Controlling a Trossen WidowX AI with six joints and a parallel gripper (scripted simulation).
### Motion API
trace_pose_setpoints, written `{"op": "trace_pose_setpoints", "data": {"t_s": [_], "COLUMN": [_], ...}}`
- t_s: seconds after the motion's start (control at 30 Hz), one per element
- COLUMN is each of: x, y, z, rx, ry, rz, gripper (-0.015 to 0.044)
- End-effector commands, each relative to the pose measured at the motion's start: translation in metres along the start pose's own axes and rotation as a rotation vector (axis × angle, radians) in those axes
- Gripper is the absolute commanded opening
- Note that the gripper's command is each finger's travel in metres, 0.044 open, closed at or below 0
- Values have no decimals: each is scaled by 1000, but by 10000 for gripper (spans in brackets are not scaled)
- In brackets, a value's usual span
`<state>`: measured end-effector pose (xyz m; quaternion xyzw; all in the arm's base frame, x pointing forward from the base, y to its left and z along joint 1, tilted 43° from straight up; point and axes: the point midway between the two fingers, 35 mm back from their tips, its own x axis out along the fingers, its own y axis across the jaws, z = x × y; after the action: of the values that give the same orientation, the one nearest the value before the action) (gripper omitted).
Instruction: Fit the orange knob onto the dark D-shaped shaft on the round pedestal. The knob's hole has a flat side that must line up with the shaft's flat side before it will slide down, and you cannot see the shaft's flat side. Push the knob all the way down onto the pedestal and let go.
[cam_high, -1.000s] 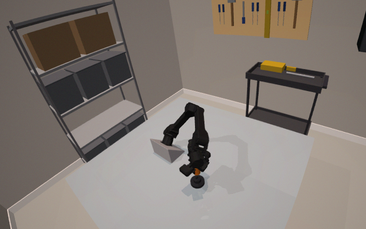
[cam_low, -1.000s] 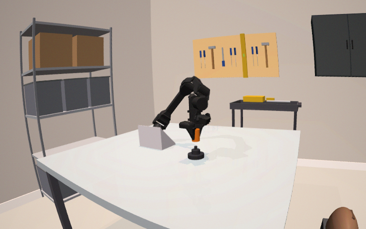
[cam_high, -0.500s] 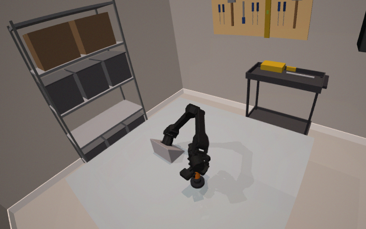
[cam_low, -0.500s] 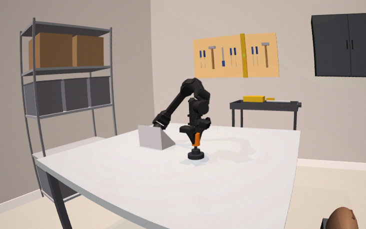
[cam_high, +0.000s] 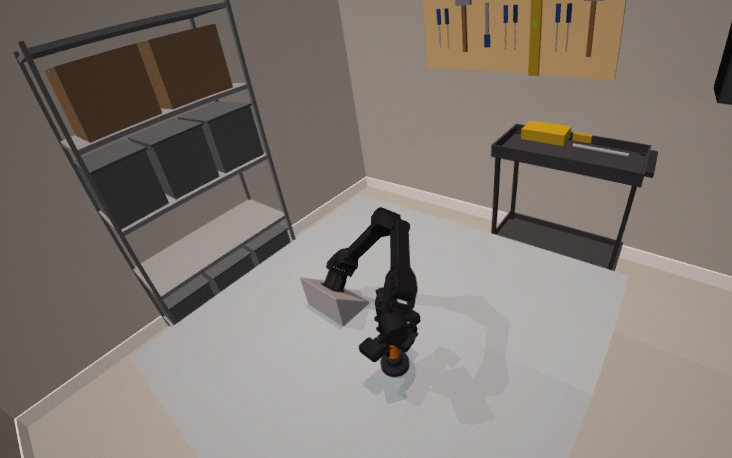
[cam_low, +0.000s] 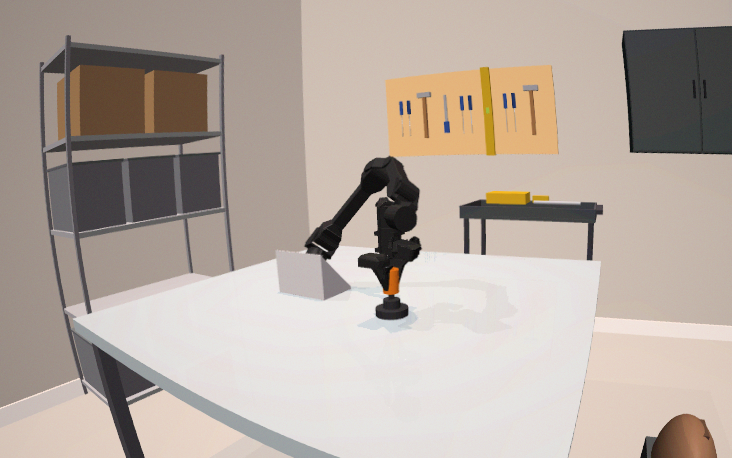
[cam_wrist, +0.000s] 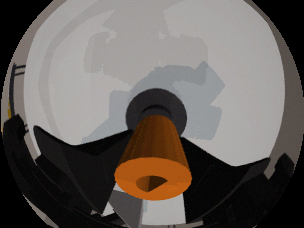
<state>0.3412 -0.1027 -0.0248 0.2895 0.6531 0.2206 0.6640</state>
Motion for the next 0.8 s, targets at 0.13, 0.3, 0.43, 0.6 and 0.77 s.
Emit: {"op": "trace_pose_setpoints", "data": {"t_s": [0.13, 0.3, 0.43, 0.6, 0.77], "x": [1, 1, 1, -1, -4], "y": [2, 1, 1, 1, 1], "z": [-1, 0, 0, 0, 1], "rx": [-1, -1, -1, -1, -10], "ry": [0, 0, 0, 0, 0], "rz": [4, 4, 4, 4, 4], "gripper": [0, 0, 0, 0, 0]}}
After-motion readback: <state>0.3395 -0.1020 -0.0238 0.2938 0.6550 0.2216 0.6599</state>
